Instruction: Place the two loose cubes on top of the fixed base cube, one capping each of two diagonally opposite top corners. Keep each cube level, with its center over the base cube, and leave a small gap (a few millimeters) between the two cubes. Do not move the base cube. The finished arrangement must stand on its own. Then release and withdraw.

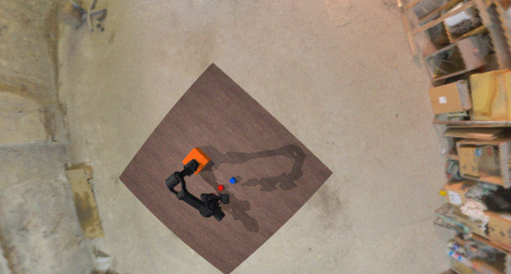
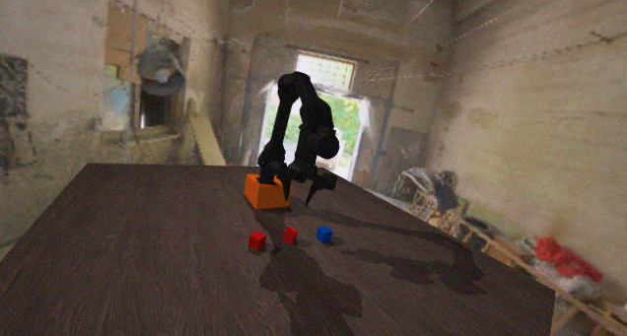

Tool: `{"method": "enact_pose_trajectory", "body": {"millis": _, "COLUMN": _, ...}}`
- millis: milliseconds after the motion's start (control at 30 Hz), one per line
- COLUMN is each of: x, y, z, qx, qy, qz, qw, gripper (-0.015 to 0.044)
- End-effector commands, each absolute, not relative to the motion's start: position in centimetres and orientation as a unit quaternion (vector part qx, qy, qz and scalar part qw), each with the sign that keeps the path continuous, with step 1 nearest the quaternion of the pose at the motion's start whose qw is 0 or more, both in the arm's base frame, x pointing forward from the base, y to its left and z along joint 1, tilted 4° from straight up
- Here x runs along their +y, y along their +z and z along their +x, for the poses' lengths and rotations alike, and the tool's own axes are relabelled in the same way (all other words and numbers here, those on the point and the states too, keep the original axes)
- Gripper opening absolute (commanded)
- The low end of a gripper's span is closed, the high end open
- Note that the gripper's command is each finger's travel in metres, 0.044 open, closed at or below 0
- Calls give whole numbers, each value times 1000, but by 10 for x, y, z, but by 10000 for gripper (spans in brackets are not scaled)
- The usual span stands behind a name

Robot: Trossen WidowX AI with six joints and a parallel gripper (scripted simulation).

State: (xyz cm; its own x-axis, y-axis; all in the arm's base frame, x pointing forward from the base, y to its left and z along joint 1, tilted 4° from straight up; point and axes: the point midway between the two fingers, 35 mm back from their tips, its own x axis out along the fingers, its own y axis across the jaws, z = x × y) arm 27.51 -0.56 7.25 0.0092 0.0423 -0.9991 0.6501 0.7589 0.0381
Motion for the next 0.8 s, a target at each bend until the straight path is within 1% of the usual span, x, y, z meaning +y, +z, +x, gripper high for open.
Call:
{"method": "enact_pose_trajectory", "body": {"millis": 0, "x": -2, "y": 72, "z": 268, "qx": 671, "qy": -234, "qz": 273, "qw": 649, "gripper": 265}}
{"method": "enact_pose_trajectory", "body": {"millis": 100, "x": -1, "y": 65, "z": 269, "qx": 671, "qy": -234, "qz": 273, "qw": 649, "gripper": 265}}
{"method": "enact_pose_trajectory", "body": {"millis": 300, "x": 2, "y": 12, "z": 268, "qx": 671, "qy": -234, "qz": 273, "qw": 649, "gripper": 265}}
{"method": "enact_pose_trajectory", "body": {"millis": 767, "x": 3, "y": -7, "z": 267, "qx": 671, "qy": -234, "qz": 273, "qw": 649, "gripper": 265}}
